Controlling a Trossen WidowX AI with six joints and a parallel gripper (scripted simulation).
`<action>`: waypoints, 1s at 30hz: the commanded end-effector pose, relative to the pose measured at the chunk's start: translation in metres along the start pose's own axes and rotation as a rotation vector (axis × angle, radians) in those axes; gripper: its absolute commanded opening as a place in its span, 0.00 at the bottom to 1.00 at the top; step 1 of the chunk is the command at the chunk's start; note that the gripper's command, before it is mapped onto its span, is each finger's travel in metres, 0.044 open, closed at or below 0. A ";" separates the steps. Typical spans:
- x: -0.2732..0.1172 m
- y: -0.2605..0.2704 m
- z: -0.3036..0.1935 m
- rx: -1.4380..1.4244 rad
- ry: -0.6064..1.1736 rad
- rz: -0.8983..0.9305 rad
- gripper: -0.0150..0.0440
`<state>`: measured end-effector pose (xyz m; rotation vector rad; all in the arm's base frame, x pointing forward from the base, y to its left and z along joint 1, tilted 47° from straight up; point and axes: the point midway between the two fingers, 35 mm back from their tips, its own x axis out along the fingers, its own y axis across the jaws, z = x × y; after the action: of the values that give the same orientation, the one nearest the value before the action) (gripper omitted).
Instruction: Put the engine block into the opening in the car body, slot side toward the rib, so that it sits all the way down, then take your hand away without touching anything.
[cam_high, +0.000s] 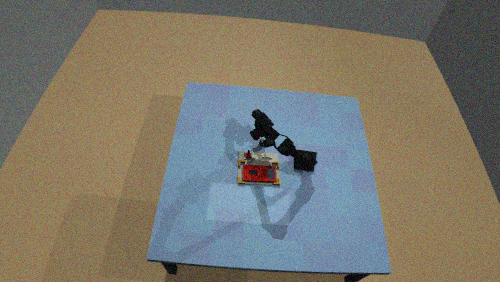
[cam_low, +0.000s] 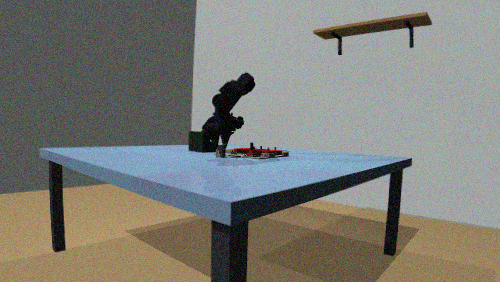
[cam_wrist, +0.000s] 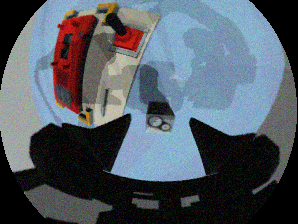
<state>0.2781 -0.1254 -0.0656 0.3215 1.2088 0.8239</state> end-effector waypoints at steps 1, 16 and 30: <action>0.009 0.002 0.000 0.003 0.002 0.008 1.00; 0.023 0.003 -0.001 0.003 0.001 0.009 0.78; 0.023 0.003 -0.001 0.003 0.001 0.009 0.42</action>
<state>0.2784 -0.1086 -0.0793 0.3258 1.2103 0.8299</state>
